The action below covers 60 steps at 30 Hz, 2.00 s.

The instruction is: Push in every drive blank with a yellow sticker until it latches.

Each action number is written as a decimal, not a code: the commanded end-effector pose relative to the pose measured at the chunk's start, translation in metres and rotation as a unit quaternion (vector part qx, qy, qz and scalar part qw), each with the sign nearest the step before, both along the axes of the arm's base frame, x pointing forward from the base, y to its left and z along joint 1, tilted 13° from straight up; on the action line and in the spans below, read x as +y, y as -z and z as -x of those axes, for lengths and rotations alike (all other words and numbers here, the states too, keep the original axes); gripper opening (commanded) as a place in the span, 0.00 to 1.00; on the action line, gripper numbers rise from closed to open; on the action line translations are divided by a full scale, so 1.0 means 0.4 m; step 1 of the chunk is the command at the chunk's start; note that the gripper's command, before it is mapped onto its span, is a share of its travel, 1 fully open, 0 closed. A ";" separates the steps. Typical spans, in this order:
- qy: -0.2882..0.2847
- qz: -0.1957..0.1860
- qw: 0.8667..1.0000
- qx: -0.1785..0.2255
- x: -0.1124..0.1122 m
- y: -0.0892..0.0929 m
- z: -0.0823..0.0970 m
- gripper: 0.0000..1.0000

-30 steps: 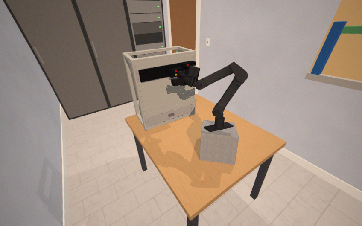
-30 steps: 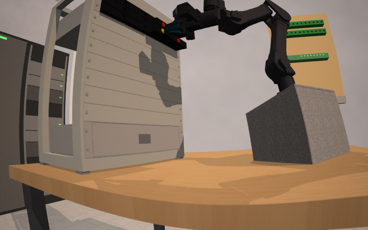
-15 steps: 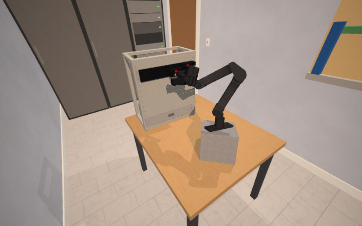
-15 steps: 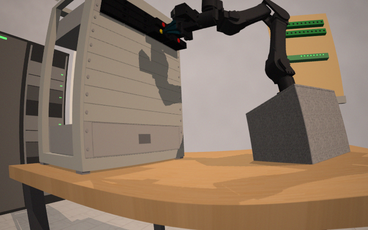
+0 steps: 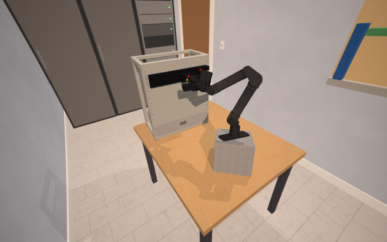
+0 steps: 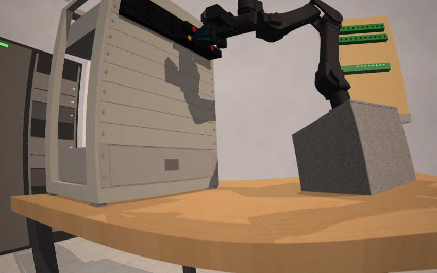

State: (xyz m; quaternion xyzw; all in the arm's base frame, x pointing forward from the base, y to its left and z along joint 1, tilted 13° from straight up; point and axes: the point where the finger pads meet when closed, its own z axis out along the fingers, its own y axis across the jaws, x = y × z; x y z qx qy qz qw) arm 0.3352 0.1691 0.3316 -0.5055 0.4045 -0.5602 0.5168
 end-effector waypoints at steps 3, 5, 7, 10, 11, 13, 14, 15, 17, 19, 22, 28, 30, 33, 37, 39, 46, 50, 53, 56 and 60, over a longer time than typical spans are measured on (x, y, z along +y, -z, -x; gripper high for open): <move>-0.006 -0.003 1.000 0.000 0.011 -0.012 -0.030 0.00; -0.006 -0.003 1.000 0.000 0.011 -0.012 -0.030 0.00; -0.006 -0.003 1.000 0.000 0.012 -0.012 -0.030 0.00; -0.006 -0.003 1.000 0.000 0.012 -0.012 -0.030 0.00; -0.006 -0.003 1.000 0.000 0.012 -0.012 -0.030 0.00; -0.006 -0.003 1.000 0.000 0.012 -0.011 -0.031 0.00; -0.006 -0.003 1.000 0.000 0.012 -0.011 -0.032 0.00; -0.006 -0.004 1.000 -0.001 0.012 -0.012 -0.033 0.00; -0.006 -0.007 1.000 -0.004 0.012 -0.015 -0.036 0.00; -0.006 -0.003 1.000 0.000 0.013 -0.009 -0.038 0.00; -0.006 -0.003 1.000 0.000 0.013 -0.009 -0.039 0.00; -0.006 -0.003 1.000 0.000 0.013 -0.009 -0.038 0.00; -0.006 -0.003 1.000 0.000 0.013 -0.009 -0.039 0.00; -0.006 -0.003 1.000 0.000 0.013 -0.009 -0.043 0.00; -0.006 -0.003 1.000 0.000 0.013 -0.010 -0.046 0.00; -0.006 -0.003 1.000 0.000 0.013 -0.010 -0.046 0.00; -0.006 -0.003 1.000 0.000 0.013 -0.010 -0.046 0.00; -0.006 -0.003 1.000 0.001 0.013 -0.011 -0.051 0.00; -0.006 -0.003 1.000 0.001 0.013 -0.011 -0.054 0.00; -0.006 -0.003 1.000 0.001 0.013 -0.011 -0.054 0.00; -0.006 -0.003 1.000 0.001 0.013 -0.011 -0.054 0.00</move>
